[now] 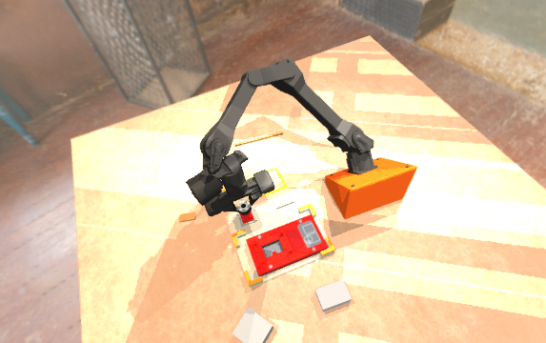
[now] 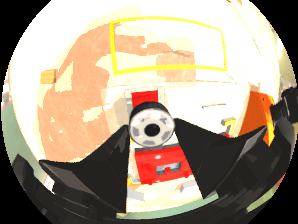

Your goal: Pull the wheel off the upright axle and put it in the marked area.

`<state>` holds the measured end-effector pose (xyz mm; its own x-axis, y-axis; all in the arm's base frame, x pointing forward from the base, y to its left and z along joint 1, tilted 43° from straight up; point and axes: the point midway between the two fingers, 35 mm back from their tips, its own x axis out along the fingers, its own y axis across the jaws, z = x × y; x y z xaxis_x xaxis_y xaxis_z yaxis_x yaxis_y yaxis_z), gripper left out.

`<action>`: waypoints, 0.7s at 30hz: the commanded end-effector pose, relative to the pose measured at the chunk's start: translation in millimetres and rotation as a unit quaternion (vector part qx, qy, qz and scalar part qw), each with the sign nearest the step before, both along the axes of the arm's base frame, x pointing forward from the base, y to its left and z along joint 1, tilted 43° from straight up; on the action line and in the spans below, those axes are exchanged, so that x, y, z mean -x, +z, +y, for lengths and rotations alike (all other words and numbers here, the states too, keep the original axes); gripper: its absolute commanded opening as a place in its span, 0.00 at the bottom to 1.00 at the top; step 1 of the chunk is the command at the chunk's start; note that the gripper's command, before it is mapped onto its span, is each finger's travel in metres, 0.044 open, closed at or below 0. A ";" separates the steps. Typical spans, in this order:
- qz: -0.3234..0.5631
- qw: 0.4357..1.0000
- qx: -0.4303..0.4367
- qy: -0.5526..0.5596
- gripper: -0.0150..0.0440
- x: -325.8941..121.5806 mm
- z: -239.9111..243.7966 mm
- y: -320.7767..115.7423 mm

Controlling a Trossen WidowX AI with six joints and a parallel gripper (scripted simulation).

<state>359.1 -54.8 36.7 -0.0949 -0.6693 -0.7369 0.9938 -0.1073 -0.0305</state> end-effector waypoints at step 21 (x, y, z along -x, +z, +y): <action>-0.005 1.000 -0.002 0.003 0.25 -2.7 9.0 8.4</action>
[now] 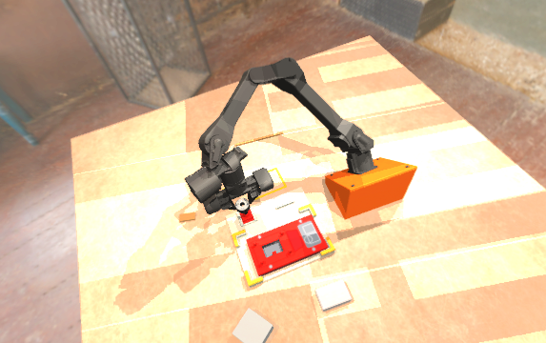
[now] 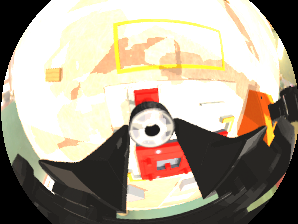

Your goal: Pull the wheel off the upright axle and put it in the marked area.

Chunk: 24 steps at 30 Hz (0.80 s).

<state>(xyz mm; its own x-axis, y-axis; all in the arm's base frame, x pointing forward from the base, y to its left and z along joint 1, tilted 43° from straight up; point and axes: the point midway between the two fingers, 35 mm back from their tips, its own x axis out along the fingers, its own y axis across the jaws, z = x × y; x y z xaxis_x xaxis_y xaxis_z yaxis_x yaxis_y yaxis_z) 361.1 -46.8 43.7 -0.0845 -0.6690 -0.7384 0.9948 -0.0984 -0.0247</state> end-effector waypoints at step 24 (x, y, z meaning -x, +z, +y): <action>0.001 1.000 0.000 0.000 0.25 15.5 0.2 44.5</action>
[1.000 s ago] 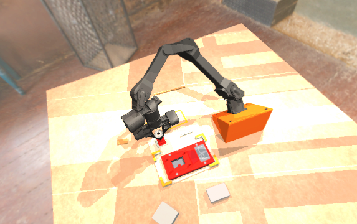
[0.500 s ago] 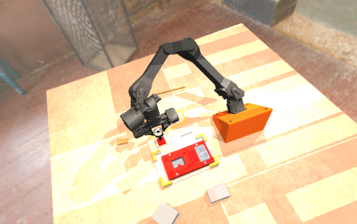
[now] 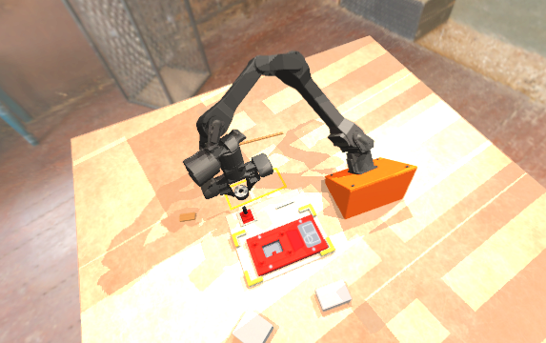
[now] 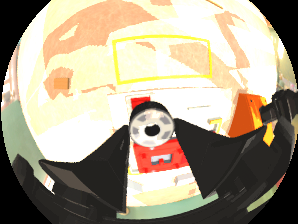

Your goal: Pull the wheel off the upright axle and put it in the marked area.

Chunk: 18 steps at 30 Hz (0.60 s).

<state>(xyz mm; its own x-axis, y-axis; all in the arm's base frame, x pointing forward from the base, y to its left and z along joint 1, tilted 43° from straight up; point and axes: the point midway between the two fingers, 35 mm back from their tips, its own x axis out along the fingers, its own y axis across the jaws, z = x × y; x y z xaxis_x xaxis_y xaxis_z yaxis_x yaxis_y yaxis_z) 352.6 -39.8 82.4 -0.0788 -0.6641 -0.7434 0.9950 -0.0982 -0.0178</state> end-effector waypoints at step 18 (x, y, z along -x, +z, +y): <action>0.005 1.000 0.003 -0.001 0.25 45.7 -37.9 44.6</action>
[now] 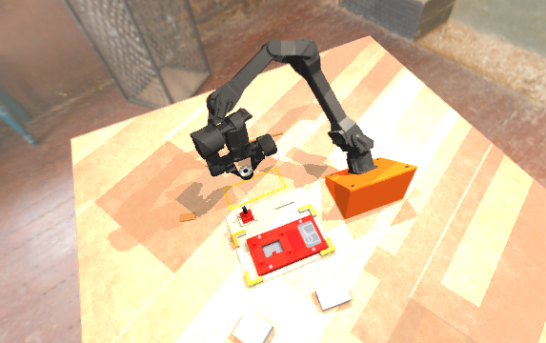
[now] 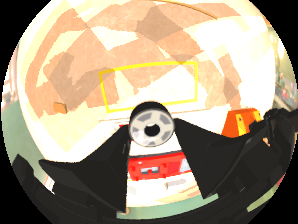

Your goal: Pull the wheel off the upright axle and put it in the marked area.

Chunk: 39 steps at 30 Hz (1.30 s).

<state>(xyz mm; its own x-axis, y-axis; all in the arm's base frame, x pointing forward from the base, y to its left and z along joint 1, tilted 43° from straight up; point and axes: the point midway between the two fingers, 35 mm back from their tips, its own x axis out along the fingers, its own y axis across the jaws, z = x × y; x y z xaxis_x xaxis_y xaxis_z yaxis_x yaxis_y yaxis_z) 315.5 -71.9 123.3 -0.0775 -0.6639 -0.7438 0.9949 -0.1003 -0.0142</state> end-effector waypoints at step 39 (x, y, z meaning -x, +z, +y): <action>0.003 1.000 0.003 -0.002 0.39 22.3 -78.1 -64.8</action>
<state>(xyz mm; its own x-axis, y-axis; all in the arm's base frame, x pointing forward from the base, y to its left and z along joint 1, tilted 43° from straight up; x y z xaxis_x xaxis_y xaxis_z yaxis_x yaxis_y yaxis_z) 293.1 -149.8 58.2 -0.0852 -0.6683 -0.7390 0.9944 -0.1036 -0.0210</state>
